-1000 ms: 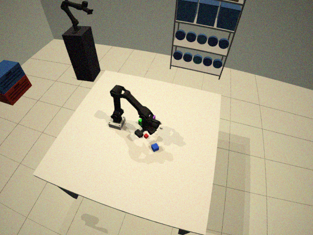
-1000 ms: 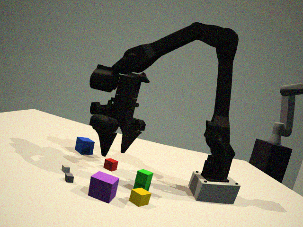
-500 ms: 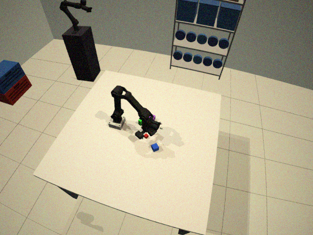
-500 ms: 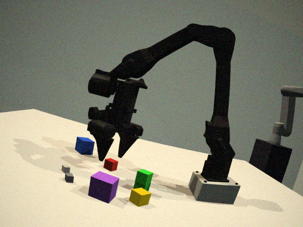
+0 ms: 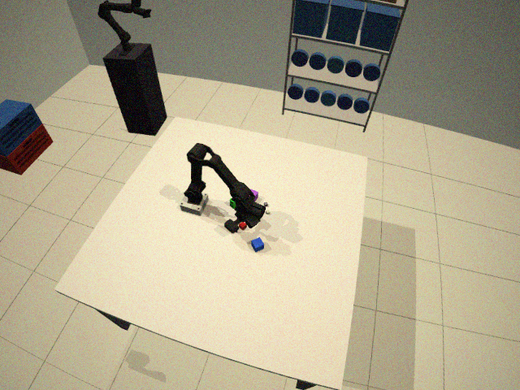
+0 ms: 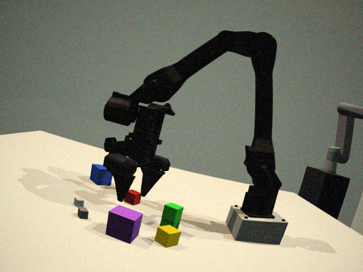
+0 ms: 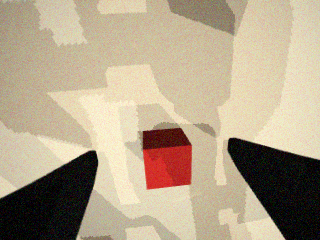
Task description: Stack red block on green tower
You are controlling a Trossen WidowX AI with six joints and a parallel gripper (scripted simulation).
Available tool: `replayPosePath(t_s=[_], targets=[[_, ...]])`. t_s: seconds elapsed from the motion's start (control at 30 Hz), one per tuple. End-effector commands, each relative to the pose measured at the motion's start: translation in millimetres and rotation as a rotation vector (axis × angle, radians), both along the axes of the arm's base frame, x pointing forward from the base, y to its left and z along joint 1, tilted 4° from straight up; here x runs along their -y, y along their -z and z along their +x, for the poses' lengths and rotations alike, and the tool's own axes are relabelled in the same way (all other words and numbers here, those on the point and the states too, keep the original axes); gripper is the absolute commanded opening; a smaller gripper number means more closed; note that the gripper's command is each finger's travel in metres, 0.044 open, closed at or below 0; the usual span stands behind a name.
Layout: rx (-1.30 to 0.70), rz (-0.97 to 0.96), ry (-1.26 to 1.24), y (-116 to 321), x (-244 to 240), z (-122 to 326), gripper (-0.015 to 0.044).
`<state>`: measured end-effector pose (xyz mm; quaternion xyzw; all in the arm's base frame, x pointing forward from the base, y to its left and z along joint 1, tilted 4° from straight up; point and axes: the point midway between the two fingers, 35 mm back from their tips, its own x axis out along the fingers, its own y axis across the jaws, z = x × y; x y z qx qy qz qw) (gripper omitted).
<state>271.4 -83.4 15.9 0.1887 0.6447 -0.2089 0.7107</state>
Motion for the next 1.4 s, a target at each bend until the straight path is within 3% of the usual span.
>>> replayPosePath(t_s=[0.0, 0.37, 0.77, 1.03, 1.13, 1.37], targets=[[-0.006, 0.005, -0.003, 3, -1, -1, 0.044], [-0.006, 0.005, -0.003, 2, -1, -1, 0.044], [-0.006, 0.005, -0.003, 2, -1, -1, 0.0125], [-0.006, 0.005, -0.003, 2, -1, -1, 0.0072], [-0.006, 0.005, -0.003, -5, -1, -1, 0.0], [-0.005, 0.005, -0.003, -43, -3, -4, 0.0]])
